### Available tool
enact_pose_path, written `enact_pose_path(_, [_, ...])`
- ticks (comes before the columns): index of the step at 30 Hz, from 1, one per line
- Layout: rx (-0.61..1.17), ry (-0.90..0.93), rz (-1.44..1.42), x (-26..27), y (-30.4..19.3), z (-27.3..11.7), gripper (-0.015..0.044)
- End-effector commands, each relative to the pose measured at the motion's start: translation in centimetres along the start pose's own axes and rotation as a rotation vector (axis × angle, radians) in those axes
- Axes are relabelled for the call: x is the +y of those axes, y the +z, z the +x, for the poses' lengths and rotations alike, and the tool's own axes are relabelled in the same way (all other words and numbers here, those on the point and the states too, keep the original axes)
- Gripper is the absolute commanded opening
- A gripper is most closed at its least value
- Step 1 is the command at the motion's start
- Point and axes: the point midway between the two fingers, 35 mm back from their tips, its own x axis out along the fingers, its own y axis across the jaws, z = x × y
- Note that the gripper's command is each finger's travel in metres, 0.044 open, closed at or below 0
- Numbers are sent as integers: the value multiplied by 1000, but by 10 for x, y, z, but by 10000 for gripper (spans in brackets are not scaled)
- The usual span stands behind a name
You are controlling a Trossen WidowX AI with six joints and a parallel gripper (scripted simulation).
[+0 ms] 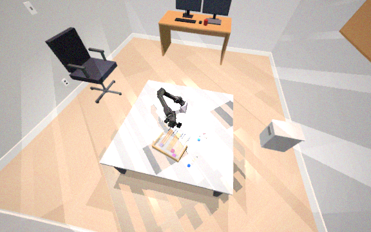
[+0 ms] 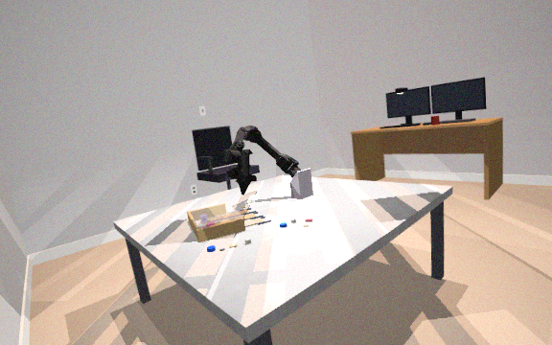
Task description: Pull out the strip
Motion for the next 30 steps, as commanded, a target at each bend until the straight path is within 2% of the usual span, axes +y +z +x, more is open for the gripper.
enact_pose_path(1, [186,-50,85,-24,1,19,0])
enact_pose_path(9, [186,-50,85,-24,0,21,0])
enact_pose_path(30, [186,-49,85,-26,-3,56,0])
